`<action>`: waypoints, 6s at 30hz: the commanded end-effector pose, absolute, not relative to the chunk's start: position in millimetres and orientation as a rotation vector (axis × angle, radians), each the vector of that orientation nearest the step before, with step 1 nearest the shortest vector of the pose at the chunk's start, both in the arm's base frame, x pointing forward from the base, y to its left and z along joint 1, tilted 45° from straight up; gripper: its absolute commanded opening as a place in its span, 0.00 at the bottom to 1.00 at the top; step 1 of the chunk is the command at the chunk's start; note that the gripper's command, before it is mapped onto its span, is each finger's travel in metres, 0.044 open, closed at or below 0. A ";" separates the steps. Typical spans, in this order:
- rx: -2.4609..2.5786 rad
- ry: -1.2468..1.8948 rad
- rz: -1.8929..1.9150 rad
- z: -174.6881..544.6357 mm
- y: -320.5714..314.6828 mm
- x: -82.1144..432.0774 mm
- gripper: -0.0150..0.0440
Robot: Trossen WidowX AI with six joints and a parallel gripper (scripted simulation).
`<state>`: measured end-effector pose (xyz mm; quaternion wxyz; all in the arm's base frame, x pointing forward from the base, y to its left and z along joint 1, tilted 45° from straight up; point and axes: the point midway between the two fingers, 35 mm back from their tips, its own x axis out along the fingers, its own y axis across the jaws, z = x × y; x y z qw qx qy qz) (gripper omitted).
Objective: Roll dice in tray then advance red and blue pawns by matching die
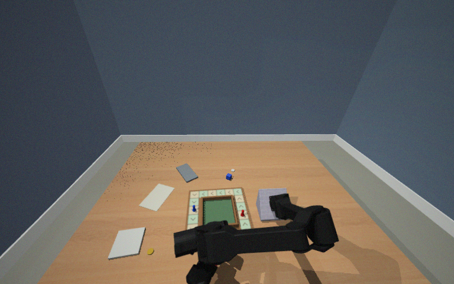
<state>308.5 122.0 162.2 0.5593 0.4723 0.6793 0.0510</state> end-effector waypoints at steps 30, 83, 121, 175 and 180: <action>1.368 1.657 -0.187 161.9 7.4 310.9 0.25; 1.221 1.107 -1.303 31.4 -57.8 257.9 0.25; 1.226 1.125 -1.298 99.9 -88.7 265.5 0.97; 1.090 1.602 0.116 -151.1 -195.2 185.2 0.72; 1.090 1.602 0.116 -153.7 -192.7 185.6 0.72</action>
